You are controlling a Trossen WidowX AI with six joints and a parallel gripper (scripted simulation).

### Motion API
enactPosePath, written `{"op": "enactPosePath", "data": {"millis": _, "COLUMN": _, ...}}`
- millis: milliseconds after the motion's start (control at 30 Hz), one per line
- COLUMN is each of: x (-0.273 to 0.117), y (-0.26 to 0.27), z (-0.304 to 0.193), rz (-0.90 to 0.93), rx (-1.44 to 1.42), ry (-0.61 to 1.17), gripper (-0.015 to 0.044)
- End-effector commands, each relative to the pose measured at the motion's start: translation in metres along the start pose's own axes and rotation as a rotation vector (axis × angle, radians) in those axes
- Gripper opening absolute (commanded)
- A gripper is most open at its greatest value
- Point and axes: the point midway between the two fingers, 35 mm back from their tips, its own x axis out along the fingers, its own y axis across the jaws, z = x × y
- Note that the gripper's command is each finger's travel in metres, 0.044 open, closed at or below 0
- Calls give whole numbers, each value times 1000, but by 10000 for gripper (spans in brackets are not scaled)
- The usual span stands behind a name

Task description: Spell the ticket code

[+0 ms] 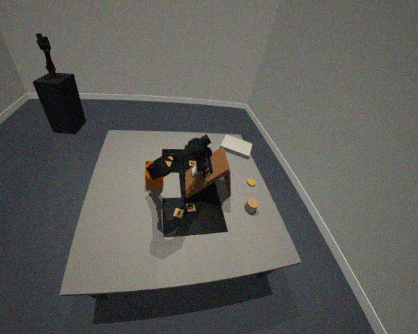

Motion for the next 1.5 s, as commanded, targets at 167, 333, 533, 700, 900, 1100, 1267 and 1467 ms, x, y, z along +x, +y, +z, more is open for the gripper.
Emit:
{"op": "enactPosePath", "data": {"millis": 167, "x": -1, "y": 6, "z": 9, "rz": -54, "rx": 46, "ry": 351, "gripper": 0}}
{"op": "enactPosePath", "data": {"millis": 333, "x": -1, "y": 6, "z": 9, "rz": -57, "rx": 47, "ry": 358, "gripper": 0}}
{"op": "enactPosePath", "data": {"millis": 533, "x": 1, "y": 6, "z": 8, "rz": -57, "rx": 47, "ry": 358, "gripper": 0}}
{"op": "enactPosePath", "data": {"millis": 700, "x": 4, "y": 6, "z": 8, "rz": -57, "rx": 47, "ry": 357, "gripper": 0}}
{"op": "enactPosePath", "data": {"millis": 900, "x": 7, "y": 5, "z": 10, "rz": -57, "rx": 47, "ry": 357, "gripper": 0}}
{"op": "enactPosePath", "data": {"millis": 1100, "x": 10, "y": 5, "z": 12, "rz": -57, "rx": 47, "ry": 357, "gripper": 0}}
{"op": "enactPosePath", "data": {"millis": 1267, "x": 12, "y": 5, "z": 14, "rz": -57, "rx": 47, "ry": 357, "gripper": 0}}
{"op": "enactPosePath", "data": {"millis": 1467, "x": 14, "y": 4, "z": 15, "rz": -57, "rx": 47, "ry": 357, "gripper": 0}}
